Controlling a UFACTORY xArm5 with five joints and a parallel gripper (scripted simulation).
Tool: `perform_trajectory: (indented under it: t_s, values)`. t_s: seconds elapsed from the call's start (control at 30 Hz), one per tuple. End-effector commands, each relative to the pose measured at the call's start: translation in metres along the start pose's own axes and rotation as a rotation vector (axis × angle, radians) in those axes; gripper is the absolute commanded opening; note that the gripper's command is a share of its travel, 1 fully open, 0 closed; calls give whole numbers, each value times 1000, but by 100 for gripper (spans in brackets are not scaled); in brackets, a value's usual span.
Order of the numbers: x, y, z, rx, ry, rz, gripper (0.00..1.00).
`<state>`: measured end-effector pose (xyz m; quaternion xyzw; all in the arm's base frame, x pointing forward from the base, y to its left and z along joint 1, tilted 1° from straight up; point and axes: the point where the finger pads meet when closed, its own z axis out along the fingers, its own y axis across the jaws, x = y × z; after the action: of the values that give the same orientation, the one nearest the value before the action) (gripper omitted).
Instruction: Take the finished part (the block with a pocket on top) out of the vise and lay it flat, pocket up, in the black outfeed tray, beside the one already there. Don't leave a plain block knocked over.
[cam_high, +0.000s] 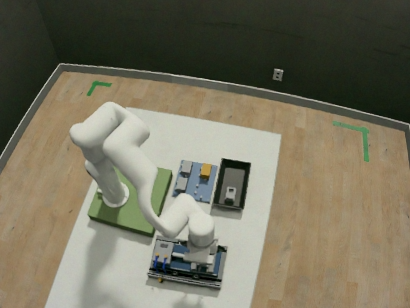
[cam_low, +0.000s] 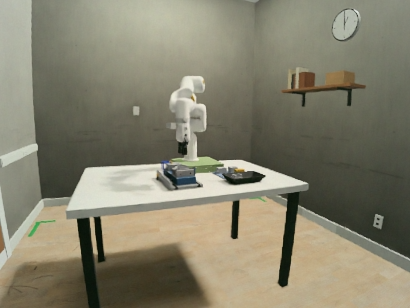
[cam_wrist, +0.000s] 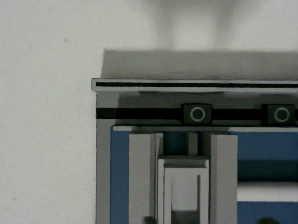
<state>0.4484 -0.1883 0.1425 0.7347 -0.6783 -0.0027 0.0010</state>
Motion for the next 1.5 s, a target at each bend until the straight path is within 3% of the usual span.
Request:
perform_trajectory:
  t_s: [0.0,1.2,1.23,1.47]
  values:
    - [0,-1,-2,4,2,0,0]
    - [0,-1,-2,4,2,0,0]
    - [0,-1,-2,4,2,0,69]
    - [0,-1,-2,4,2,0,69]
